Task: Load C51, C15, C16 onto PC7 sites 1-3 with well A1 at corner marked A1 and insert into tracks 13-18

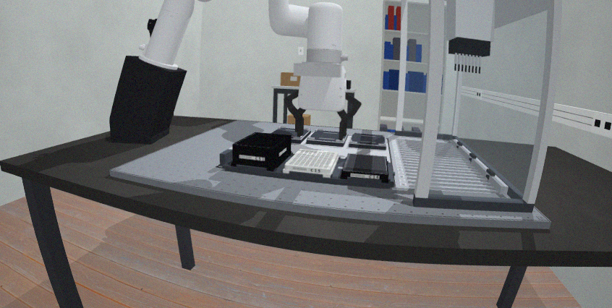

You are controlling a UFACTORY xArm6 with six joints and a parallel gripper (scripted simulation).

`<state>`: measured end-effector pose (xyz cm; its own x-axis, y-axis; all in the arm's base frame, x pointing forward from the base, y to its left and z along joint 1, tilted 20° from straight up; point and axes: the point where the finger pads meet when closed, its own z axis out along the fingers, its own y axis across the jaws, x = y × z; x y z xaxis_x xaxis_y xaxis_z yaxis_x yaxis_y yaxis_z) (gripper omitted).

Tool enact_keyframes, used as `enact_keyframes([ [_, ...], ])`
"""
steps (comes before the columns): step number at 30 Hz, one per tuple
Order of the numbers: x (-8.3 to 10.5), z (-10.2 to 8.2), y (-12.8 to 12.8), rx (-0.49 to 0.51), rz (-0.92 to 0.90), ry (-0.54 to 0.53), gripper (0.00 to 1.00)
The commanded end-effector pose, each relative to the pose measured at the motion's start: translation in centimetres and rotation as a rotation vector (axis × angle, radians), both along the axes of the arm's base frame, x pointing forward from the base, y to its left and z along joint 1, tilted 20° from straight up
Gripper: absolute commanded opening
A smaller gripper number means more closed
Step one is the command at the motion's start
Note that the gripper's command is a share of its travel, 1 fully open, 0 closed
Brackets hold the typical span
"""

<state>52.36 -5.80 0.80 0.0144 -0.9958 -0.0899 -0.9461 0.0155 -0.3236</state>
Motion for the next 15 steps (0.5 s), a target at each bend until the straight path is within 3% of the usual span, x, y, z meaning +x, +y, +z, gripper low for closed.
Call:
enact_keyframes([
  [1, -0.1, 0.8, -0.1, -0.001, -0.001, -0.004, 1.00],
  [15, -0.7, 2.7, -0.3, -0.001, -0.001, -0.004, 1.00],
])
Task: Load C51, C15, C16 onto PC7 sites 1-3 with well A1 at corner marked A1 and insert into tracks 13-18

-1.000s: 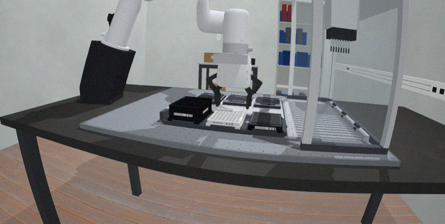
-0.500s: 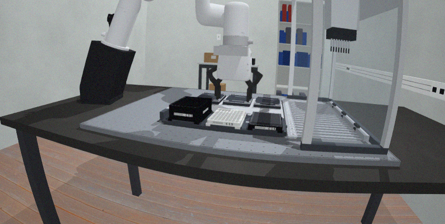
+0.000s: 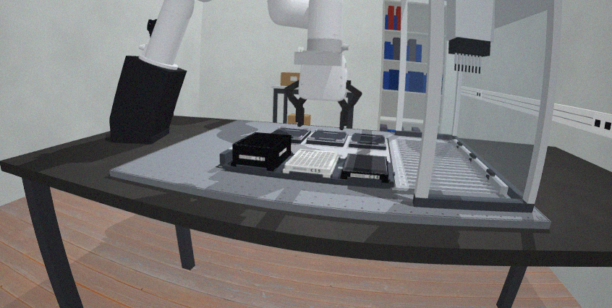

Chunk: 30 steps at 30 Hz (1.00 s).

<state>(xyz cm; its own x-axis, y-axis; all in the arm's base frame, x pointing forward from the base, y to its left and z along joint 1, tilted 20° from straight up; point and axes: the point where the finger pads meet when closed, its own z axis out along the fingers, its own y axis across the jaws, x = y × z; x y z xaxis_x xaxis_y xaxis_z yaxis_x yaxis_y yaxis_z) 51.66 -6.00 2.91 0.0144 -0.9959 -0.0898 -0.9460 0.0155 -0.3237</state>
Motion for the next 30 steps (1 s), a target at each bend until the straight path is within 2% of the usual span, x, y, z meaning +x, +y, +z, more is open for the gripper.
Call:
enact_keyframes([
  [1, -0.1, 0.8, -0.1, -0.001, -0.001, -0.003, 1.00],
  [30, -1.5, 4.9, -0.5, -0.001, -0.001, -0.004, 1.00],
])
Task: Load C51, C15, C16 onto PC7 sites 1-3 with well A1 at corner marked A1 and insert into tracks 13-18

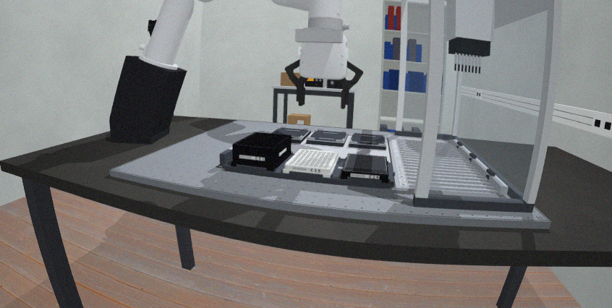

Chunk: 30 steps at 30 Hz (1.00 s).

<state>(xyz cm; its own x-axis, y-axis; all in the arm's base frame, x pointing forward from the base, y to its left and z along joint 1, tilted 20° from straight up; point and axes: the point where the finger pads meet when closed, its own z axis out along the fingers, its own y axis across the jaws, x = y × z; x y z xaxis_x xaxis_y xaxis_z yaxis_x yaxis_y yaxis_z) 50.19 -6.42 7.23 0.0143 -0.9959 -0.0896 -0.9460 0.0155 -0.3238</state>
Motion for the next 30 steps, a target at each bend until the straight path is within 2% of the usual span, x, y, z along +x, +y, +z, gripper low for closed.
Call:
enact_keyframes([
  [1, 0.0, 0.5, -0.1, -0.001, 0.000, -0.004, 1.00],
  [10, -0.1, 0.7, -0.1, -0.001, 0.000, -0.004, 1.00],
  [16, 0.0, 0.4, -3.1, -0.001, -0.001, -0.004, 1.00],
  [18, 0.0, 0.4, -3.1, -0.001, -0.001, -0.004, 1.00],
  [30, 0.1, -0.1, -9.1, -0.002, -0.001, -0.004, 1.00],
])
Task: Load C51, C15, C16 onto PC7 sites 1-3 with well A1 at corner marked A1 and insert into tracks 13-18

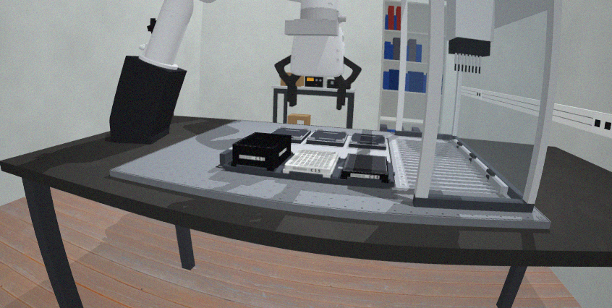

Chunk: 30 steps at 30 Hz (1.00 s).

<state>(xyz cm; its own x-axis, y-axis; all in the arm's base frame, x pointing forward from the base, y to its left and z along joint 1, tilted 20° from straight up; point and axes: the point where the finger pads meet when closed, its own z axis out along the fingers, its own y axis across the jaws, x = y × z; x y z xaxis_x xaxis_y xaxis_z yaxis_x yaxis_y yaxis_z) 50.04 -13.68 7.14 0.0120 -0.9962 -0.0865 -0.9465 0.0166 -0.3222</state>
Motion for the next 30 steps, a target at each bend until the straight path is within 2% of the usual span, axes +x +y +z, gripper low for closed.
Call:
enact_keyframes([
  [1, 0.2, 0.0, -2.3, 0.001, 0.002, -0.005, 1.00],
  [5, 0.2, -0.1, -3.3, 0.001, 0.002, -0.005, 1.00],
  [20, 0.3, -0.8, -10.8, 0.001, 0.001, -0.005, 1.00],
  [22, 0.3, -0.8, -10.8, 0.001, 0.001, -0.005, 1.00],
  [25, 0.3, -0.9, -12.3, 0.000, 0.001, -0.005, 1.00],
  [30, 0.4, -0.9, -12.4, 0.000, 0.001, -0.005, 1.00],
])
